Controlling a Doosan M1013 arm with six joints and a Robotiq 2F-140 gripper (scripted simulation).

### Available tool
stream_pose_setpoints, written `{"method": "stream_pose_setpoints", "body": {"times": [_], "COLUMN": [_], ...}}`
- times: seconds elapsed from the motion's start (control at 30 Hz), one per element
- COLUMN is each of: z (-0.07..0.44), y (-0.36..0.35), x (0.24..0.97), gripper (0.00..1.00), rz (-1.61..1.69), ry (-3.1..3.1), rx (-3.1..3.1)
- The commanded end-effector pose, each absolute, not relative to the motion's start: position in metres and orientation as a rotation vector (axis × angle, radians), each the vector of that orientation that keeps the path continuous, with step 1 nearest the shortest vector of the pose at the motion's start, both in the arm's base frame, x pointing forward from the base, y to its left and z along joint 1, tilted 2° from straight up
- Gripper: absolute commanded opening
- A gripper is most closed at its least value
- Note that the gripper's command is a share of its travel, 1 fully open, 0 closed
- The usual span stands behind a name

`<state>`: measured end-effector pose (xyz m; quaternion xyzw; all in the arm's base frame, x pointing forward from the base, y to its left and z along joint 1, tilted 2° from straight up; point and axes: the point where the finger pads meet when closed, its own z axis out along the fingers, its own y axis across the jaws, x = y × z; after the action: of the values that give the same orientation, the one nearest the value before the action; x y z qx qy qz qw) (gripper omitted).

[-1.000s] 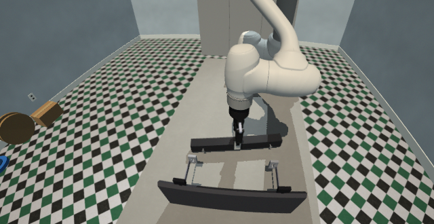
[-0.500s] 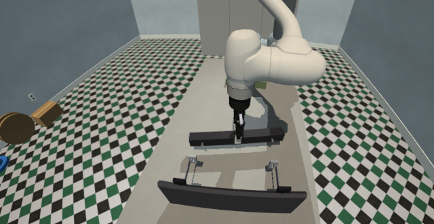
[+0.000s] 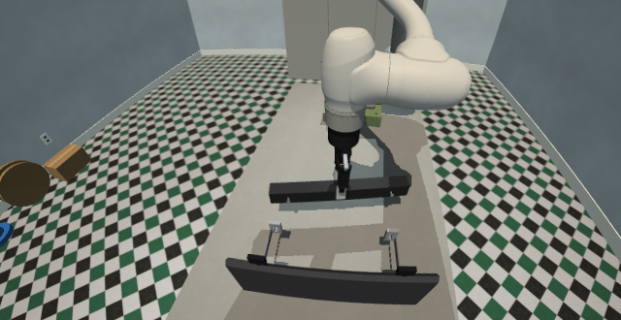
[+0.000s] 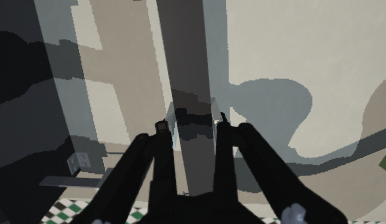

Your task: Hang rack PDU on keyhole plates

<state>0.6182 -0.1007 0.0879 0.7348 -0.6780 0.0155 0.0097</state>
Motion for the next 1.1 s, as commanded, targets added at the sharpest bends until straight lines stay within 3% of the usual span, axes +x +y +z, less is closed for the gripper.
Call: {"method": "stream_pose_setpoints", "body": {"times": [0.0,1.07], "z": [0.0889,0.0890], "y": [-0.1007,-0.1015], "x": [0.6182,0.6220], "gripper": [0.00,0.00], "rz": [0.049,0.050], "ry": [-2.117,-2.250], "rx": [2.294,2.167]}}
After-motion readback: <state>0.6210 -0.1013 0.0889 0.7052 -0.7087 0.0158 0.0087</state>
